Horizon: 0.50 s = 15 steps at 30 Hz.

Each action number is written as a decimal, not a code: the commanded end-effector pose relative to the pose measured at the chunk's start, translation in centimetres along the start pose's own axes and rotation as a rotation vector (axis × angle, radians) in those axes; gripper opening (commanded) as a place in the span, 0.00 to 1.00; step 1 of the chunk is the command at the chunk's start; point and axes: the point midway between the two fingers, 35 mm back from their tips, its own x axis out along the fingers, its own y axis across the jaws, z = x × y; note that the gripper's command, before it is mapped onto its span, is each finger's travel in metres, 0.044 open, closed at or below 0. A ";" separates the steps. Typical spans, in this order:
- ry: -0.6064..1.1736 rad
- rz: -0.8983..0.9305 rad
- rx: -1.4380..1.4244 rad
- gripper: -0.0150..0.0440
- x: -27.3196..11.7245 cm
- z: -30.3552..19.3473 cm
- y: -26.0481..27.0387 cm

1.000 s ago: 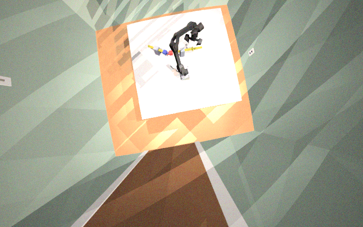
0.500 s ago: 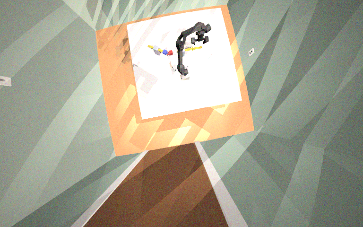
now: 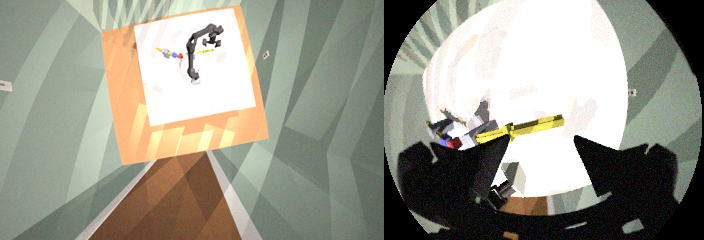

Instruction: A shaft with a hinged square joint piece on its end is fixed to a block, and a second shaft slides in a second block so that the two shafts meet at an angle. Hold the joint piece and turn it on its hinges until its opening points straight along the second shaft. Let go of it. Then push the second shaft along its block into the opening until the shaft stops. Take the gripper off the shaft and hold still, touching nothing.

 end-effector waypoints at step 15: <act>0.042 -0.024 0.604 1.00 2.9 0.1 -0.1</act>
